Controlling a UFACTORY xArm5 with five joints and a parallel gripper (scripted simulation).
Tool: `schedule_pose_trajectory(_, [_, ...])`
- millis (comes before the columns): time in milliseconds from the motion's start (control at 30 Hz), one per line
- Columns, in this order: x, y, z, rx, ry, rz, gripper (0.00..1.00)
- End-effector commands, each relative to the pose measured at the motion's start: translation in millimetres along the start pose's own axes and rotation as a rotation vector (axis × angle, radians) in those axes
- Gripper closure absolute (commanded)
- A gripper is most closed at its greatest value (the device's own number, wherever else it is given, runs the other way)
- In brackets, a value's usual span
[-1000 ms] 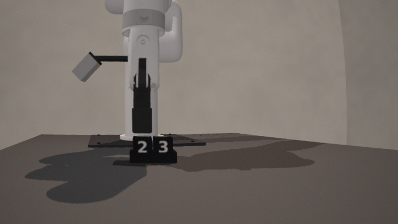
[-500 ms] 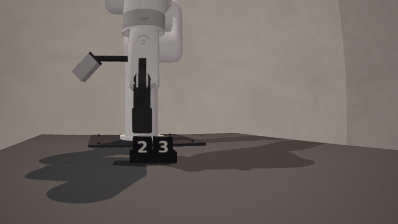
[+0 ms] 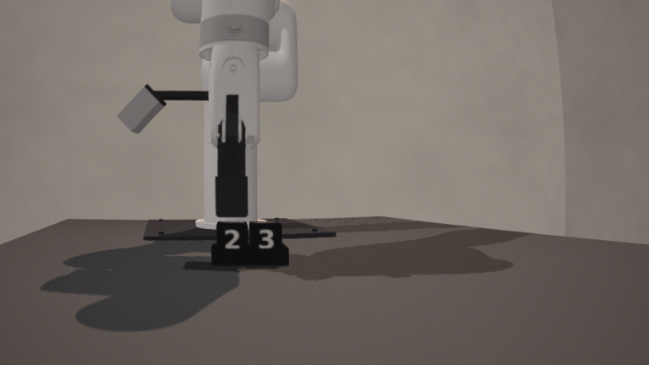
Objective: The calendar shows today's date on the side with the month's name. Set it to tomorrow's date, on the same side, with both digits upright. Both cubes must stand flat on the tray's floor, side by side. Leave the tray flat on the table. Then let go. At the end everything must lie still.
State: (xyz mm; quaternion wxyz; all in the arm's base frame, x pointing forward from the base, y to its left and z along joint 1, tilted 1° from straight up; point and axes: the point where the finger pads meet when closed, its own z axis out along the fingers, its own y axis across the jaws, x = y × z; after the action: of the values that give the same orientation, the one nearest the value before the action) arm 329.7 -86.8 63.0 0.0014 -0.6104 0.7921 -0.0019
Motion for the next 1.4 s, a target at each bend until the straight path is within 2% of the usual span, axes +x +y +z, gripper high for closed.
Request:
schedule_pose_trajectory(0, [0.0, -1.2, -1.0, 0.003, 0.0, 0.0, 0.51])
schedule_pose_trajectory(1367, [0.0, -1.2, 0.0, 0.003, 0.0, 0.0, 0.51])
